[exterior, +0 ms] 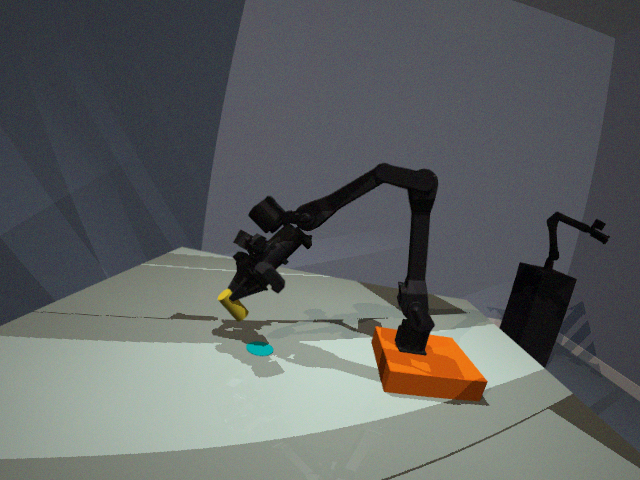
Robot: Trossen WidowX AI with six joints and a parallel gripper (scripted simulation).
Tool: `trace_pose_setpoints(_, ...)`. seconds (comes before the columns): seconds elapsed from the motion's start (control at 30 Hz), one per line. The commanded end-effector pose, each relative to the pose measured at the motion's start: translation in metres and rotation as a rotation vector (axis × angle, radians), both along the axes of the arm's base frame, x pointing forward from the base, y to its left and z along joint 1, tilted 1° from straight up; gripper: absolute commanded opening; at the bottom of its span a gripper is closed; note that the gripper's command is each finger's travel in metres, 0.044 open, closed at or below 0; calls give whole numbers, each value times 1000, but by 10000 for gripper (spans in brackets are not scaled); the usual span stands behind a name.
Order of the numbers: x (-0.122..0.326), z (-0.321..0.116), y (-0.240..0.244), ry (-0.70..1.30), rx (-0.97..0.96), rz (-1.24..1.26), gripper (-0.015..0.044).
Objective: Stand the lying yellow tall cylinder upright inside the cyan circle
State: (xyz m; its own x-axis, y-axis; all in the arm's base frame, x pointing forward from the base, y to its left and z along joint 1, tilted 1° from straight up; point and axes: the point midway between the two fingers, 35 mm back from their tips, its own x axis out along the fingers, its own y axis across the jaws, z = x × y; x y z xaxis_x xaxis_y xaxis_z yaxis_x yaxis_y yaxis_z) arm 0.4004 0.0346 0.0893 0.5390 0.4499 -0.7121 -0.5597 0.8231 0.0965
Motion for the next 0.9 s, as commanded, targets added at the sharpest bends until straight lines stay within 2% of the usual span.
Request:
trace_pose_setpoints(0.0, 0, 1, -1, -23, 25, -2, 105)
trace_pose_setpoints(0.87, -3, 4, -7, -153, 130, -2, 105)
